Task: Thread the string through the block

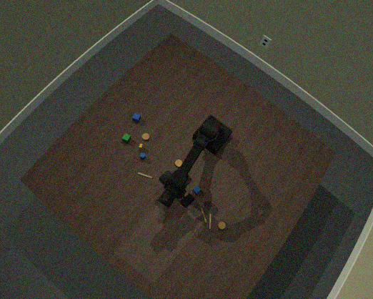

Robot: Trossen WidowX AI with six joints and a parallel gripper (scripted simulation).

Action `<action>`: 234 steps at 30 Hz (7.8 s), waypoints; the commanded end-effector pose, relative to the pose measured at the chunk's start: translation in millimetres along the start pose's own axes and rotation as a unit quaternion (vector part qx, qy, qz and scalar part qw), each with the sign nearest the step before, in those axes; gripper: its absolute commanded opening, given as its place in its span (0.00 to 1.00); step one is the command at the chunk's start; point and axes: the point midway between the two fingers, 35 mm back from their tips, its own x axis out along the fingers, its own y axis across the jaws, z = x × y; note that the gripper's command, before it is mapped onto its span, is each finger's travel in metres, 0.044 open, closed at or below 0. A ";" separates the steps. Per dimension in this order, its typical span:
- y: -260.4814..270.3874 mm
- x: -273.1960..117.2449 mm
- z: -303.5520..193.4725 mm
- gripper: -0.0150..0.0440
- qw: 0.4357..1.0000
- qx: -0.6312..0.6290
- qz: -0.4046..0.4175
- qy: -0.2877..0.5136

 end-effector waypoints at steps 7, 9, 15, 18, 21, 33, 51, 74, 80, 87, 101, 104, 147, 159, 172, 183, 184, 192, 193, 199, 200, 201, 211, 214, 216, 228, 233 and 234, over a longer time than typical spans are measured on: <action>-1.7 0.6 -14.3 0.25 1.000 -0.003 0.002 0.011; -2.1 0.3 -16.7 0.25 1.000 -0.004 0.002 0.013; -3.3 -0.7 -24.0 0.25 1.000 -0.004 0.002 0.020; -3.9 -1.1 -27.6 0.25 1.000 -0.005 0.002 0.023; -4.5 -1.6 -31.2 0.25 1.000 -0.005 0.001 0.027; -6.8 -3.4 -45.7 0.25 0.999 -0.006 0.001 0.040; -10.0 -6.1 -66.8 0.25 0.998 -0.008 0.000 0.063; -25.1 8.6 -62.5 0.25 0.998 -0.008 -0.001 0.065; -30.4 14.1 -60.3 0.25 0.998 -0.008 -0.001 0.065; -36.6 20.5 -57.5 0.25 0.998 -0.008 -0.001 0.064; -48.5 33.4 -51.2 0.25 0.998 -0.008 -0.002 0.063; -51.0 36.1 -49.7 0.25 0.998 -0.008 -0.002 0.063; -55.9 46.3 -8.3 0.25 0.998 -0.008 -0.002 0.061; -55.0 48.9 6.6 0.25 0.998 -0.008 -0.002 0.060; -54.4 49.7 16.2 0.25 0.998 -0.008 -0.002 0.060; -54.2 51.4 31.0 0.25 0.998 -0.008 -0.002 0.060; -54.2 51.6 32.3 0.25 0.998 -0.008 -0.002 0.060; -54.1 53.1 42.7 0.25 0.998 -0.008 -0.002 0.059; -54.1 53.3 44.0 0.25 0.998 -0.008 -0.002 0.059; -54.0 54.5 51.8 0.25 0.998 -0.008 -0.002 0.059; -54.0 54.7 53.1 0.25 0.998 -0.008 -0.002 0.059; -54.0 54.8 54.4 0.25 0.998 -0.008 -0.002 0.059; -53.8 56.6 67.4 0.25 0.998 -0.008 -0.002 0.058; -53.7 57.0 70.4 0.25 0.998 -0.008 -0.002 0.058; -54.2 57.4 67.2 0.30 0.998 -0.011 -0.002 0.056; -55.1 0.7 71.3 0.46 0.998 -0.010 -0.002 0.057; -53.8 -22.7 75.9 0.46 0.998 -0.010 -0.002 0.057; -53.8 -22.7 75.9 0.46 0.998 -0.010 -0.002 0.057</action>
